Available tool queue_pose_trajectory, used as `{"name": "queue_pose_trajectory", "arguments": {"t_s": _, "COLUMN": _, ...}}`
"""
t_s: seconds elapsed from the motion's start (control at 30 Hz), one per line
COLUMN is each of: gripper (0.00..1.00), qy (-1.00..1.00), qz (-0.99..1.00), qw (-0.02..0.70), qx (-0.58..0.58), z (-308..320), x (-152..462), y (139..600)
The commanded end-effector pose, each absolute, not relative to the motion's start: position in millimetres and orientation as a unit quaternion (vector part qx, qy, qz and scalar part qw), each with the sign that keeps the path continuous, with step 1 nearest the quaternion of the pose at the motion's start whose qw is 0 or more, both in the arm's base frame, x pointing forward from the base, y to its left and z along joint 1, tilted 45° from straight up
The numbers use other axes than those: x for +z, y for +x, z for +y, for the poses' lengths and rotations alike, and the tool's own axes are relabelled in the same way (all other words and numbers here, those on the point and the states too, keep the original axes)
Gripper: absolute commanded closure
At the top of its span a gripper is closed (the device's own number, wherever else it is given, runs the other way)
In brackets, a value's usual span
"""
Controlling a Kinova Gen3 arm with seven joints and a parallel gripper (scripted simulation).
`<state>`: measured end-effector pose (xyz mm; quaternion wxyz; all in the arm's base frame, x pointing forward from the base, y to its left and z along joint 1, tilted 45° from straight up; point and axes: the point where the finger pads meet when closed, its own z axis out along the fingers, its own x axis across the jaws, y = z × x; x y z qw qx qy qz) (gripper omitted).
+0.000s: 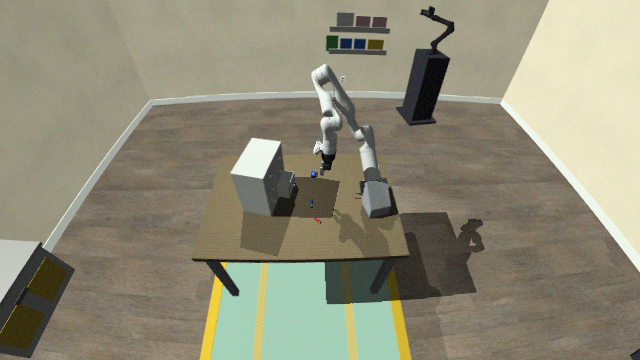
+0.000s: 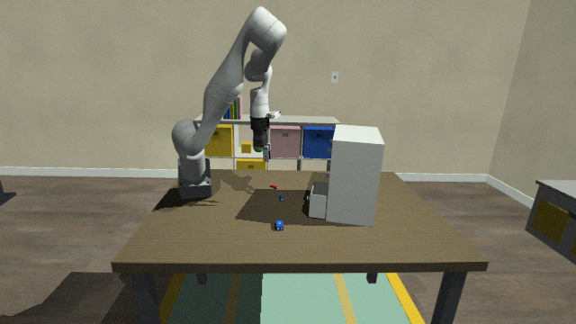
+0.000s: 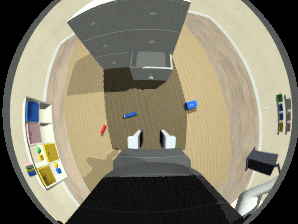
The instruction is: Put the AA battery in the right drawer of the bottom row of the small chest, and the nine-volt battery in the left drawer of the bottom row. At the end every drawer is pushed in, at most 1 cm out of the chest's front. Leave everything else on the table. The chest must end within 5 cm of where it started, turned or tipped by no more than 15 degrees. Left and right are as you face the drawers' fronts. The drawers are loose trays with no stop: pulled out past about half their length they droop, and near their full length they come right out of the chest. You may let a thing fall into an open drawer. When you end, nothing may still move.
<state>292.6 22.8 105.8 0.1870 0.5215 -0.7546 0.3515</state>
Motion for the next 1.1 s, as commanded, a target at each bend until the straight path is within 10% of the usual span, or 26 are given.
{"name": "queue_pose_trajectory", "arguments": {"t_s": 0.0, "gripper": 0.33, "qy": 0.514, "qz": -0.764, "qw": 0.185, "qx": 0.343, "z": 24.7, "x": 108.7, "y": 295.4}}
{"name": "queue_pose_trajectory", "arguments": {"t_s": 1.07, "gripper": 0.33, "qy": 0.513, "qz": -0.767, "qw": 0.190, "qx": 0.334, "z": 26.9, "x": 109.8, "y": 294.1}}
